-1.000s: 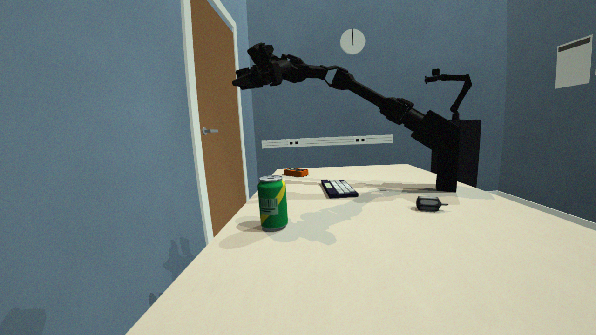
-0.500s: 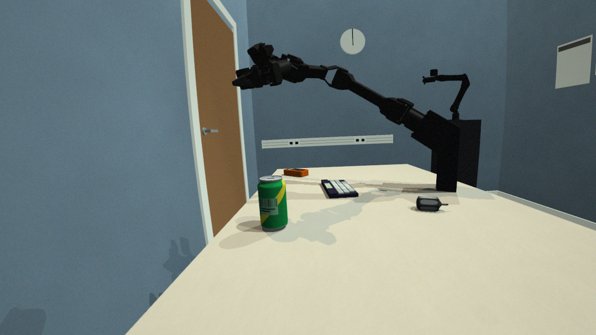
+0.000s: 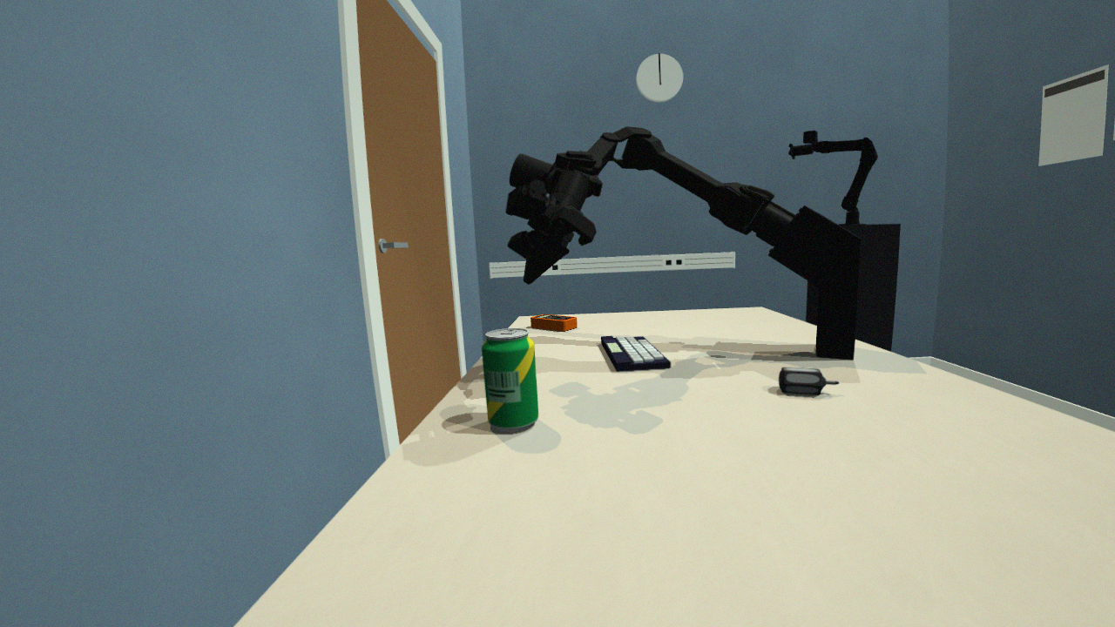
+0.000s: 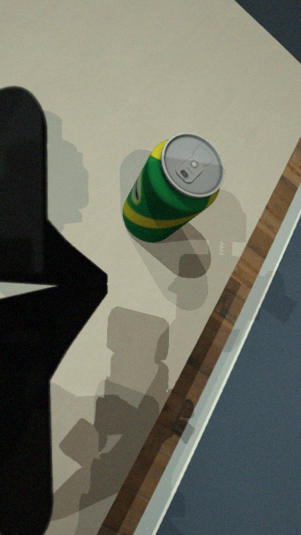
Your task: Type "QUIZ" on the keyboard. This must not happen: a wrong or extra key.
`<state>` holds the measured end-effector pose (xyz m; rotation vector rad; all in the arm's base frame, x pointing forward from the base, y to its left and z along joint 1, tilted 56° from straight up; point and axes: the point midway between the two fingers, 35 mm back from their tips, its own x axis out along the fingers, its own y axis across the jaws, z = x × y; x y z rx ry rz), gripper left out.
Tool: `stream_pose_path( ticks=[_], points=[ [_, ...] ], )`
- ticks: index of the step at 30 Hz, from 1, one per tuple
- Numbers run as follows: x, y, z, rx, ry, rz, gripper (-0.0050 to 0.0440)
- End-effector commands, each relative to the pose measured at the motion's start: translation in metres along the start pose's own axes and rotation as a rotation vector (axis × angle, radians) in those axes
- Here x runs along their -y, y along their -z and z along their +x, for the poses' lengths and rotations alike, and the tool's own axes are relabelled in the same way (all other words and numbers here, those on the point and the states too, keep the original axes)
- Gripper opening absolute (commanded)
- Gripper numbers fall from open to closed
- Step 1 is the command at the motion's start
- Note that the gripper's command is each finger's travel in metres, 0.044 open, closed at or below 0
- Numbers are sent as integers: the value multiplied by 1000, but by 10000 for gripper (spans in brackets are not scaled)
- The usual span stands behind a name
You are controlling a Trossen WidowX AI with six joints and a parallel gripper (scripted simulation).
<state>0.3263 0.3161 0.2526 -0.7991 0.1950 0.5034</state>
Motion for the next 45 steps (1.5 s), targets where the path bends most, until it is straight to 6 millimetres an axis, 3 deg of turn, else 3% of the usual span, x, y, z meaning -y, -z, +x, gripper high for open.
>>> stream_pose_path(
  ticks=[1,4,9,11,13,24,27,31,33,45],
  points=[
    [9,32,-2,-67,36,106,-12],
    [8,109,1,-255,120,249,-35],
    [7,198,-12,-455,260,401,-50],
    [7,227,-21,-517,316,449,-50],
    [7,242,-27,-548,347,472,-50],
    [5,243,-26,-554,345,471,-50],
    [17,249,-32,-557,341,473,-50],
    [55,263,-52,-555,343,472,-50],
    [63,267,-57,-553,345,469,-50],
    [71,266,-59,-545,349,473,-50]
  ],
)
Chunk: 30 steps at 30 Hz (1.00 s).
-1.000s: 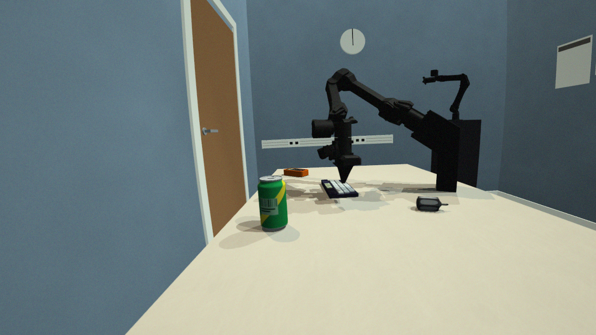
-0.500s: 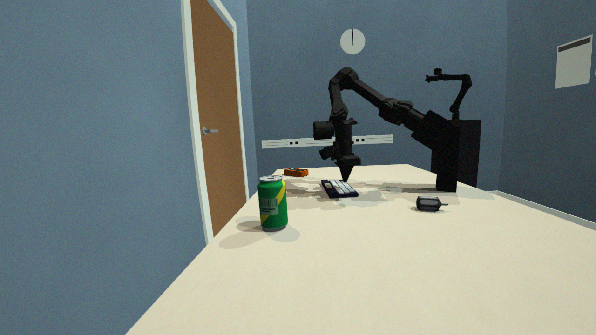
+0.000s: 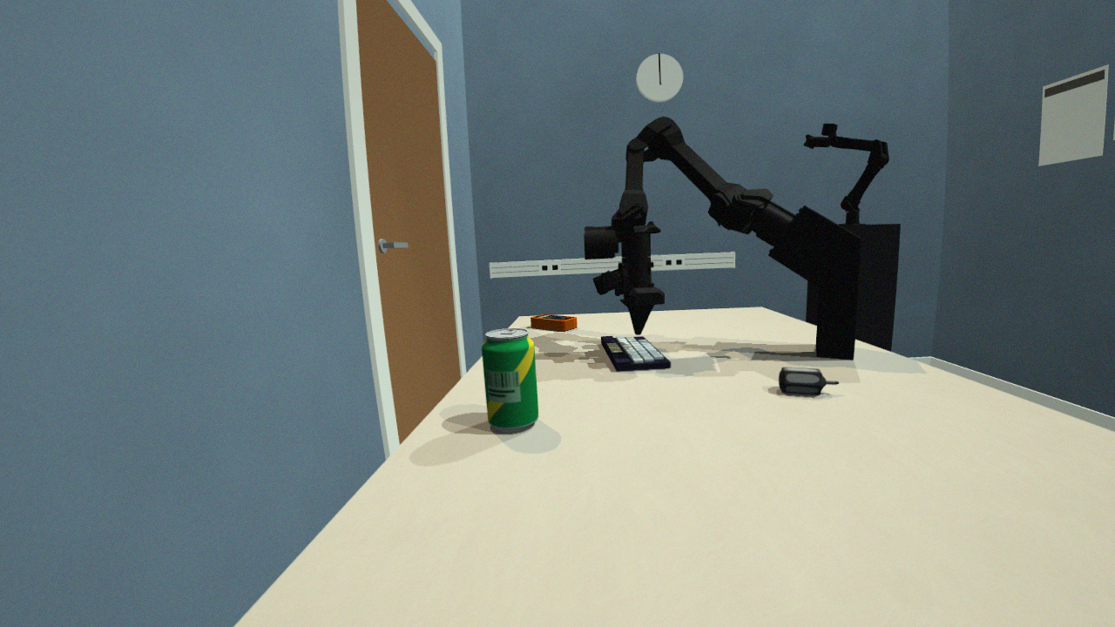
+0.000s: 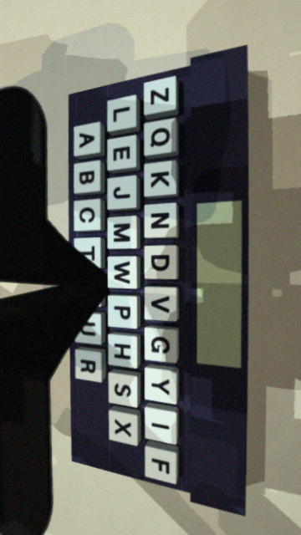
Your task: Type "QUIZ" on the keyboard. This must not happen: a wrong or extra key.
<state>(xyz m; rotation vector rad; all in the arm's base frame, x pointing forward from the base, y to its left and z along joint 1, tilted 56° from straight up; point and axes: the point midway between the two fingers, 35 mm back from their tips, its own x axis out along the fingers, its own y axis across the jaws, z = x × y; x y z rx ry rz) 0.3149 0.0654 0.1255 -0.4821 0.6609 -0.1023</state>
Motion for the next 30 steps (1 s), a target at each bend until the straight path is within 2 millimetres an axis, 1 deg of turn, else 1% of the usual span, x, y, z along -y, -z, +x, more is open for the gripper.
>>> stream_pose_path(
  ticks=[1,2,5,7,9,11,19,22,24,27,30],
  points=[
    [16,-8,-4,21,4,15,-50],
    [24,-8,-3,20,3,15,-50],
    [58,-8,-4,22,6,13,-50],
    [58,-8,-4,22,6,13,-50],
    [72,-8,-6,26,10,11,-50],
    [77,-7,-6,28,11,10,-50],
    [74,-3,-3,15,8,6,-50],
    [65,6,-4,19,10,11,-50],
    [65,6,-4,19,10,11,-50],
    [48,26,-4,17,10,11,-50],
    [44,31,-4,17,10,11,-50]
  ],
)
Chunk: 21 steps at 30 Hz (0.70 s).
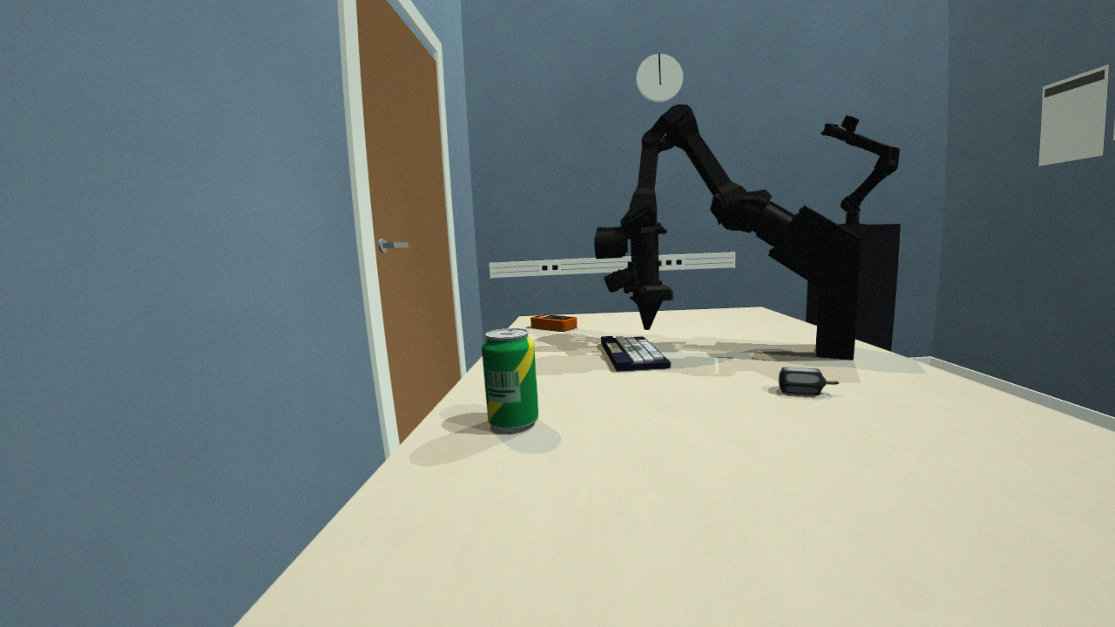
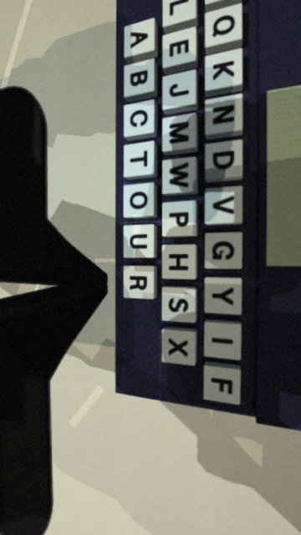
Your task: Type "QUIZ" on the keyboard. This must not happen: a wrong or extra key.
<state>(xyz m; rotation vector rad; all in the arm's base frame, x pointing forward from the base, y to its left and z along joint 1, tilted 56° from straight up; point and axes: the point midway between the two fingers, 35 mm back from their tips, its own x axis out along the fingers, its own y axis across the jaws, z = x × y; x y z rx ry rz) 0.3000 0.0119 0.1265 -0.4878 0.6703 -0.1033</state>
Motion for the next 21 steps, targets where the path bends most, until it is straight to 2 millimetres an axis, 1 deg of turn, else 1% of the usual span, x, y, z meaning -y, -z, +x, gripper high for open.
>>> stream_pose_path(
  ticks=[1,7,8,9,11,13,17,18,19,21],
  points=[
    [-3,1,-4,26,9,17,-50],
    [-3,1,-3,21,6,12,-50],
    [-4,1,-4,26,8,17,-50],
    [-10,3,-1,9,4,10,-50],
    [-10,3,-1,9,4,10,-50],
    [-23,-2,0,12,2,17,-50],
    [-68,-2,0,11,1,17,-50],
    [-77,-2,0,14,3,16,-50],
    [-83,-1,-1,17,4,15,-50],
    [-88,-1,-2,19,5,15,-50]
  ],
)
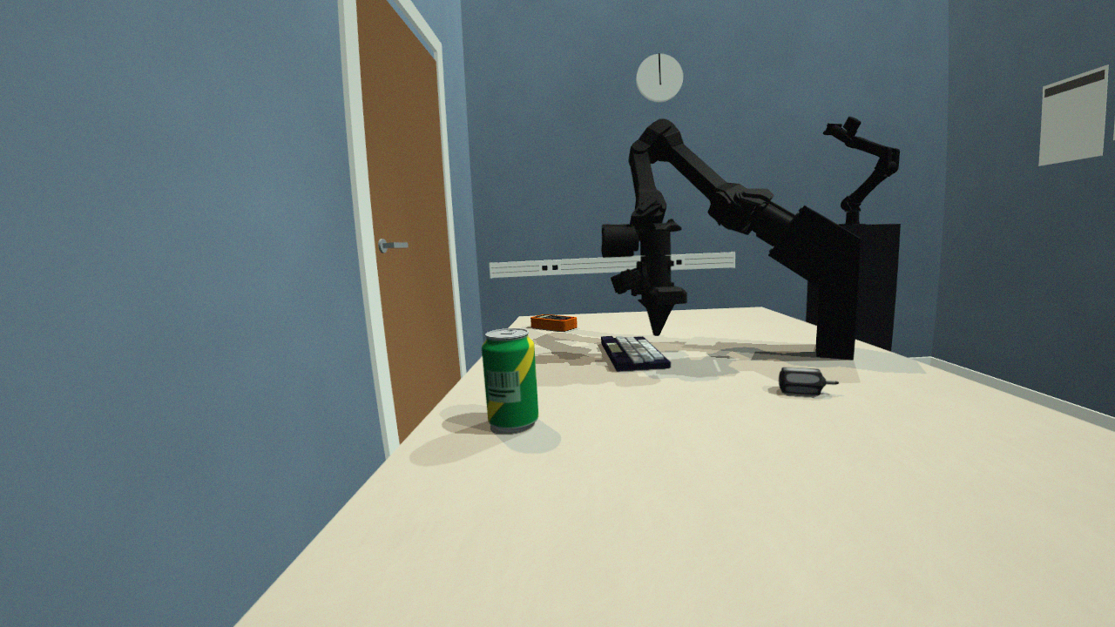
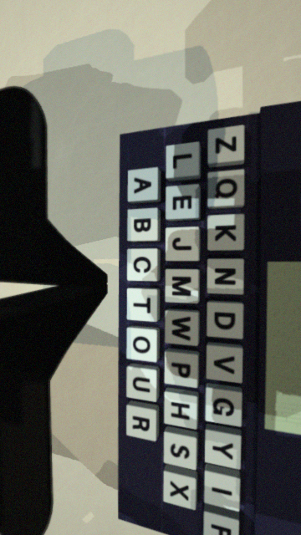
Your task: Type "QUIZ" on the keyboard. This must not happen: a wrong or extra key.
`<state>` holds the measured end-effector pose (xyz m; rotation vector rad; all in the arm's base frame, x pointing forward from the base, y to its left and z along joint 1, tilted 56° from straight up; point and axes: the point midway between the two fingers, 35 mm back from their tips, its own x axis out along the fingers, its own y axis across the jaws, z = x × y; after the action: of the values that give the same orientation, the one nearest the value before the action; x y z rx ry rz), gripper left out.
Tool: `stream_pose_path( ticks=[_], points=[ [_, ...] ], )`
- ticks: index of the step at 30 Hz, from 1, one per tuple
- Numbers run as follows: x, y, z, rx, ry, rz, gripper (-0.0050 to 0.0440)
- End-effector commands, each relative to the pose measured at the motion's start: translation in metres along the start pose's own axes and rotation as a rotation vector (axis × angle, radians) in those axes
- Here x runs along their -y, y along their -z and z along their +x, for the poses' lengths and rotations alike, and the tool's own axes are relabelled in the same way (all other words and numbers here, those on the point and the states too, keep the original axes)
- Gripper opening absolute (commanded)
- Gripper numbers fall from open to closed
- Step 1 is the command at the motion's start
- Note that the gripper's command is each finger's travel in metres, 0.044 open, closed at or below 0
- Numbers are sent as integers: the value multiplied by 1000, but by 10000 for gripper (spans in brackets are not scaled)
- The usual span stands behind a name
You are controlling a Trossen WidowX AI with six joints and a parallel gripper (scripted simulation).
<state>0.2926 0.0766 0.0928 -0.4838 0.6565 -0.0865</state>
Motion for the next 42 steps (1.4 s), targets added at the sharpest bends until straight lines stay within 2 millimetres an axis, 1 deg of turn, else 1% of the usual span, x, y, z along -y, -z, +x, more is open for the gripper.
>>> stream_pose_path(
  ticks=[1,12,15,19,21,25,29,42],
  points=[
    [-14,-2,1,2,18,14,-50],
    [-15,-3,1,-1,18,12,-50],
    [-22,-17,0,-2,18,12,-50],
    [-40,-48,-3,0,18,13,-50],
    [-45,-55,-4,1,18,13,-50],
    [-44,-56,-2,-1,20,15,-50],
    [-44,-54,12,-5,14,7,-50],
    [-44,-54,24,-5,14,6,-50]
  ],
)
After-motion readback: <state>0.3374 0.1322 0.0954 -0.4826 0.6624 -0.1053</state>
